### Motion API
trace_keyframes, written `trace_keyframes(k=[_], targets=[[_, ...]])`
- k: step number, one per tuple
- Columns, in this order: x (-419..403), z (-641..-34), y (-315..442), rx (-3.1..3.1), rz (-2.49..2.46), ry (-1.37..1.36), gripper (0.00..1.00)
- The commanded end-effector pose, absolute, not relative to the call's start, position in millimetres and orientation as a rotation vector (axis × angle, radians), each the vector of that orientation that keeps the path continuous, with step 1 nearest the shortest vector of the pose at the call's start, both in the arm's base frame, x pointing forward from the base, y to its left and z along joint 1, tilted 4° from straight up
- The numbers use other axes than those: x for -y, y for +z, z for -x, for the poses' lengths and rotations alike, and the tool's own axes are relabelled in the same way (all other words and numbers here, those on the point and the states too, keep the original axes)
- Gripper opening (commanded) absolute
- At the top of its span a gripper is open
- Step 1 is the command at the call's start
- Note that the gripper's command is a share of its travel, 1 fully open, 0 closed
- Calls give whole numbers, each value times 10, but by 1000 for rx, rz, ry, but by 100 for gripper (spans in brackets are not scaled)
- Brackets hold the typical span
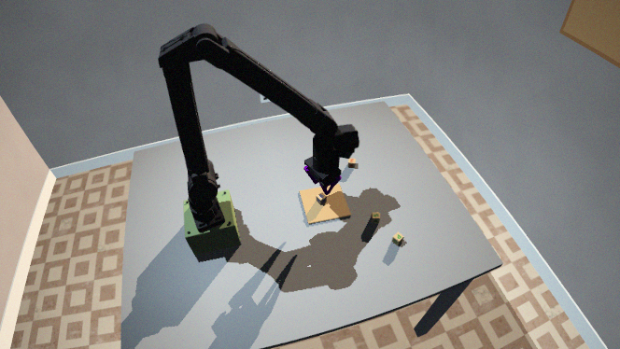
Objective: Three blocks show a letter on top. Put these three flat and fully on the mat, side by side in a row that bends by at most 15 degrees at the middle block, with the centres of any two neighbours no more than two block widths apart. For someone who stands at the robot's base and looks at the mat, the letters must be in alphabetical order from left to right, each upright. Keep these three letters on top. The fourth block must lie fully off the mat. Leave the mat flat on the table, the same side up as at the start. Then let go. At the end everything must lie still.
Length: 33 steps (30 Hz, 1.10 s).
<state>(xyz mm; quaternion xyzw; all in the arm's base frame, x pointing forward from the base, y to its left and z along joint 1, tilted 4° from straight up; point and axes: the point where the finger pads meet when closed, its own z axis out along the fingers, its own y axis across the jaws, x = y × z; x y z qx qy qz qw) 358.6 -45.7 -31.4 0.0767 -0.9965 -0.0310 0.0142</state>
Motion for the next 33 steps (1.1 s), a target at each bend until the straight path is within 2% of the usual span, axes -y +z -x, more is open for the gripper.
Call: trace_keyframes(k=[1, 33], targets=[[427, -3629, -347, 3125, -237, -87, 58], [416, -3645, -553, 3137, -237, -83, 58]])
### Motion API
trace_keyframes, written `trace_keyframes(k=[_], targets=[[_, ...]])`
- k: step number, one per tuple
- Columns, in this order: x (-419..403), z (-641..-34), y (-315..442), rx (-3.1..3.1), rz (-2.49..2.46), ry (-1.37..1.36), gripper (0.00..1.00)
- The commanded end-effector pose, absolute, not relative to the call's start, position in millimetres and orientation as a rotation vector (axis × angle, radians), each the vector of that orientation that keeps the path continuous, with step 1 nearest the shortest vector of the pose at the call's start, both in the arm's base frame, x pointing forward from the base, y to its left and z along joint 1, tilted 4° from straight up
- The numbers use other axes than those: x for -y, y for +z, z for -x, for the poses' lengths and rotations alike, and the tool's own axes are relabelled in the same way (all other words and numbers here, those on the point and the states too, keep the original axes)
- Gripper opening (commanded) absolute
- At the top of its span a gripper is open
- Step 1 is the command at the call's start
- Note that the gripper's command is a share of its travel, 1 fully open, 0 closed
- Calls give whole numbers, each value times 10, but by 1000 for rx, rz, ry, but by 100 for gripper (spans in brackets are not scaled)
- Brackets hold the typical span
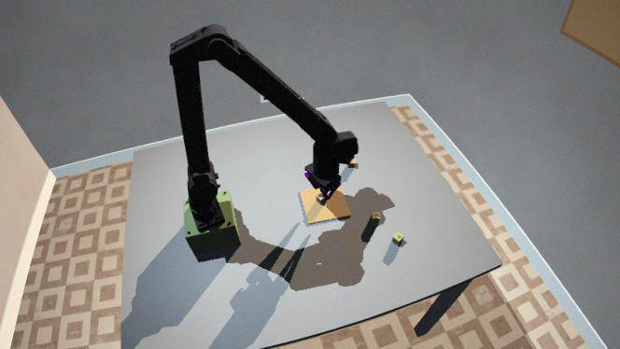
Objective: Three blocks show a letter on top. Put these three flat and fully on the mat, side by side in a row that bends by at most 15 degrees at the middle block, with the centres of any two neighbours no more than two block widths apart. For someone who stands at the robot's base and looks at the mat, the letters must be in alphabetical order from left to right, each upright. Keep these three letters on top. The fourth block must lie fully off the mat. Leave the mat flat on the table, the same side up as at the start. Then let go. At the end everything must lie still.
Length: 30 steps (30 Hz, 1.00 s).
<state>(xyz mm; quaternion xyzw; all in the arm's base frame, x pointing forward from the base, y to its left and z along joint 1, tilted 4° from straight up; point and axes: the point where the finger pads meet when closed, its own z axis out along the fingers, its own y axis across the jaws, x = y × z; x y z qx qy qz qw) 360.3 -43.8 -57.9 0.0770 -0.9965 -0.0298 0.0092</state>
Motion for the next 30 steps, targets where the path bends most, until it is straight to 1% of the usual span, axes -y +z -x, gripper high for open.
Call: trace_keyframes(k=[1, 30], targets=[[417, -3644, -554, 3137, -237, -83, 58], [414, -3656, -516, 3148, -239, -80, 58]])
